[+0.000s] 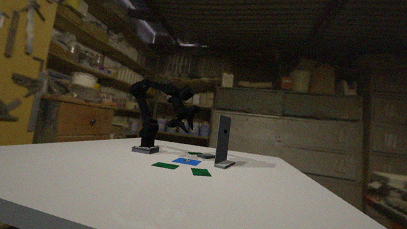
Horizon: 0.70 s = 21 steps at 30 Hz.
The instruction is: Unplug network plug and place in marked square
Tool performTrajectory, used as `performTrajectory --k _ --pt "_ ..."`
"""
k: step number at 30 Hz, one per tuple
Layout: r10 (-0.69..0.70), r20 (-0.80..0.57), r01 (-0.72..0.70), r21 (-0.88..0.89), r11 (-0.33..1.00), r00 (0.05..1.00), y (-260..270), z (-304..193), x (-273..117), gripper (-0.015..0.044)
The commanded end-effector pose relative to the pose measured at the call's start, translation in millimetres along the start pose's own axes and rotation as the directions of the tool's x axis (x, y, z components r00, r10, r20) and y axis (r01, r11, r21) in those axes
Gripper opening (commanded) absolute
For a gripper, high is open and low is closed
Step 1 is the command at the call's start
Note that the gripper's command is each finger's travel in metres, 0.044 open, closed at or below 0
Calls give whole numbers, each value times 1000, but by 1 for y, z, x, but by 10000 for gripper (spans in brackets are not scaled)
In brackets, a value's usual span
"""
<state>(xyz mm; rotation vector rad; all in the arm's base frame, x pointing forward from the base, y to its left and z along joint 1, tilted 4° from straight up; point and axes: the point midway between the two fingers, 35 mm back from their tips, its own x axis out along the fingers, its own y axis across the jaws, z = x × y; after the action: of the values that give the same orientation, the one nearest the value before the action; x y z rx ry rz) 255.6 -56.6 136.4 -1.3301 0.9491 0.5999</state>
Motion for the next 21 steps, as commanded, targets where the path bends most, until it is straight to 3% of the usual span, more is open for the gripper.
performTrajectory --k 1,21 --pt "0 -4 0 4 1000 1000 -7 -1 -9 156" --pt "-1 -7 1 6 1000 1000 -37 -1 -61 156"
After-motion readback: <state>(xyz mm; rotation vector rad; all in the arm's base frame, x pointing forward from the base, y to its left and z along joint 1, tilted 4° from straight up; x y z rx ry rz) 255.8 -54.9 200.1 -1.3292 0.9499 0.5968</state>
